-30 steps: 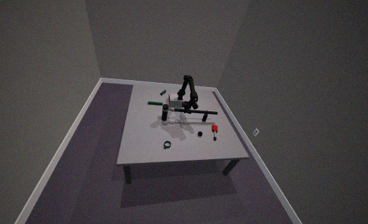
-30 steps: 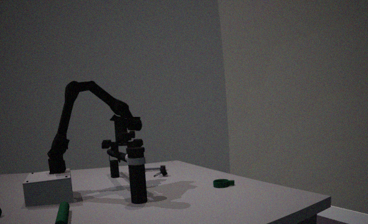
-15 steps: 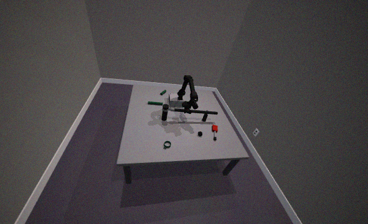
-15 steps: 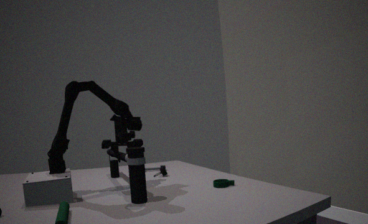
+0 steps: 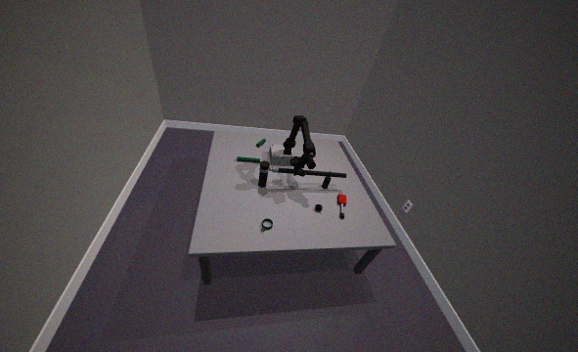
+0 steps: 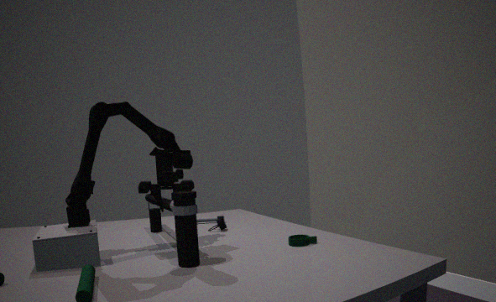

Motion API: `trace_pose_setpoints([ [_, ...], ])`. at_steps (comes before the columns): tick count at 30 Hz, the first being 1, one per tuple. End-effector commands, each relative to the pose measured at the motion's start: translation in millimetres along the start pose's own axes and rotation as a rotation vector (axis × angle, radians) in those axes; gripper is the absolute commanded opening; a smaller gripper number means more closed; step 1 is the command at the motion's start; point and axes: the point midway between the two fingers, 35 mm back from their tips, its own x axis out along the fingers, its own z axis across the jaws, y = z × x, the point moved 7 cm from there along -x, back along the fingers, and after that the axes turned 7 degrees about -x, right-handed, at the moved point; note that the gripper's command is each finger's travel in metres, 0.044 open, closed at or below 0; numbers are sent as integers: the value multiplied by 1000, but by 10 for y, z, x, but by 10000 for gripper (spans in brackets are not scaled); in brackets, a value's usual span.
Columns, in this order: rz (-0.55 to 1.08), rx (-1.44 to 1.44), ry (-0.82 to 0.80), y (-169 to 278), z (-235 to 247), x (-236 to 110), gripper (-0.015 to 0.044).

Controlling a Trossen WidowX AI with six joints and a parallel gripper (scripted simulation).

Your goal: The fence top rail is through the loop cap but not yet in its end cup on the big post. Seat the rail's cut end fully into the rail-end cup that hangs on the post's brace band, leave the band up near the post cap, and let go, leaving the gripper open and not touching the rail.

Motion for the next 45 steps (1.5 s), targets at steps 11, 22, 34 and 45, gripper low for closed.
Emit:
trace_pose_setpoints([
  [11, -3, 0, 1, -10, -3, -6, 0],
  [22, -7, 1, 1, -24, -6, -13, 0],
  [34, -11, 2, 2, -42, -10, -19, 0],
  [45, -13, 2, 2, -60, -13, -24, 0],
])
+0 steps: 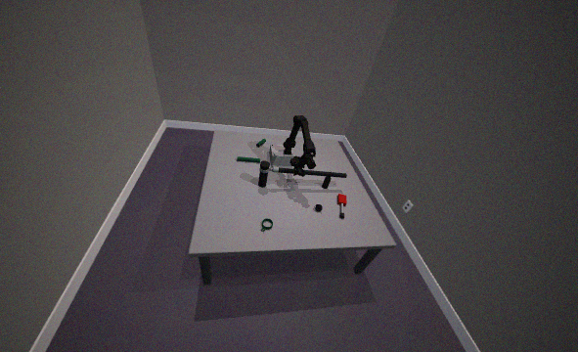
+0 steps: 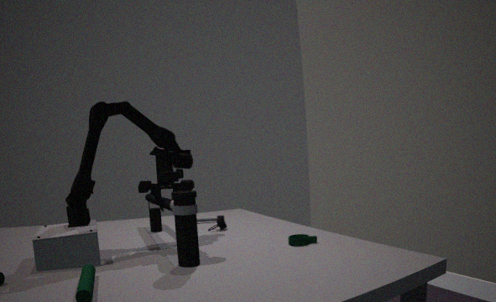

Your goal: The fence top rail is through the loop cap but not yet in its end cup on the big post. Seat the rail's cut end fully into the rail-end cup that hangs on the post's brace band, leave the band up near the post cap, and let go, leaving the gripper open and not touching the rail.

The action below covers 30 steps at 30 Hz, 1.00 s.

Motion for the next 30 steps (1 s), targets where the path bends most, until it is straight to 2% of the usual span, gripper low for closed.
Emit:
trace_pose_setpoints([
  [1, -13, 2, 0, -60, -11, -22, 0],
  [30, 3, -1, 6, -29, -12, -16, 0],
])
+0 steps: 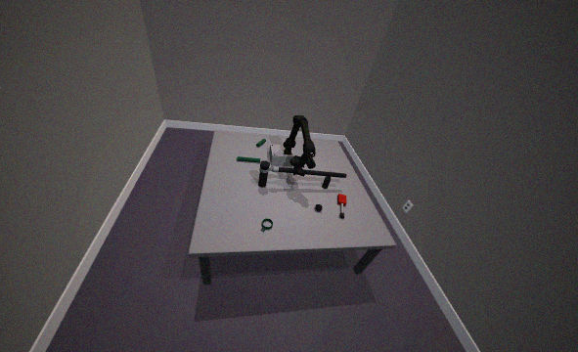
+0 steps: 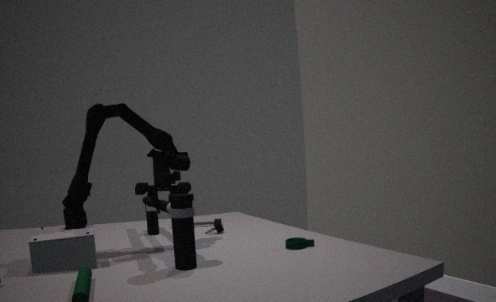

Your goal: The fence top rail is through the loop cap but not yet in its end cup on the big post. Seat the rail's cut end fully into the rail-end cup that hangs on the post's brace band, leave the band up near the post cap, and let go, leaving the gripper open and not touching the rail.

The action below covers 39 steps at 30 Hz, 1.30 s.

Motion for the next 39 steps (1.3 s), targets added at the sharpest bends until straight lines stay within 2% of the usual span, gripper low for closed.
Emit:
trace_pose_setpoints([
  [1, 0, 0, -1, -11, 0, 2, 0],
  [39, -1, 0, -1, -196, -8, 25, 0],
])
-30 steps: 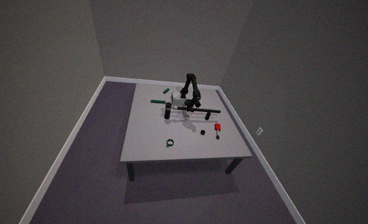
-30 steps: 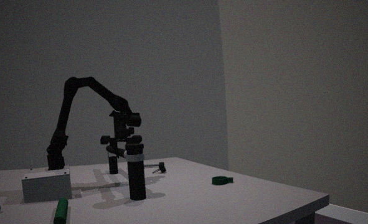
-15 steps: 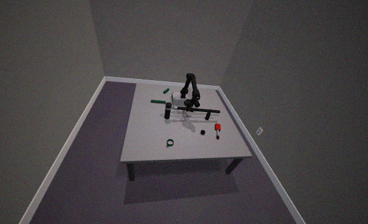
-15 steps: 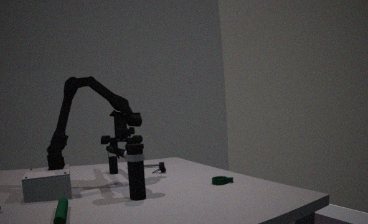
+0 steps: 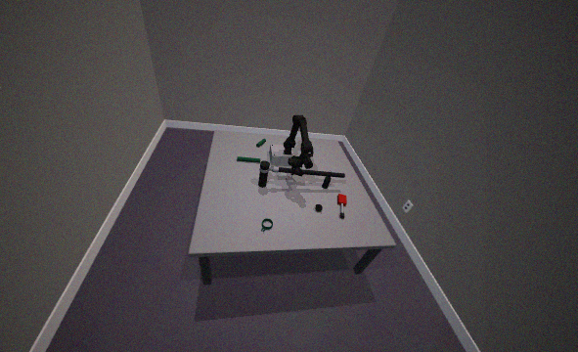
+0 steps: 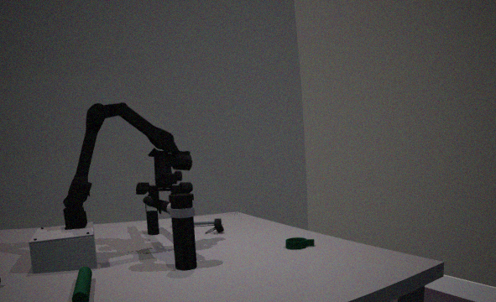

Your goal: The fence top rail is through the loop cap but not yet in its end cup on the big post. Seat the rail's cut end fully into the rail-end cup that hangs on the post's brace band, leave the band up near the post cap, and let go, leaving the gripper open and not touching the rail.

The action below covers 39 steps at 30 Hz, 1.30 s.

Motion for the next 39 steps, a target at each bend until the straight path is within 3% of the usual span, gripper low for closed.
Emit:
trace_pose_setpoints([
  [1, -13, 4, -5, -57, -6, -13, 0],
  [39, -1, -2, 2, -178, -15, 39, 0],
])
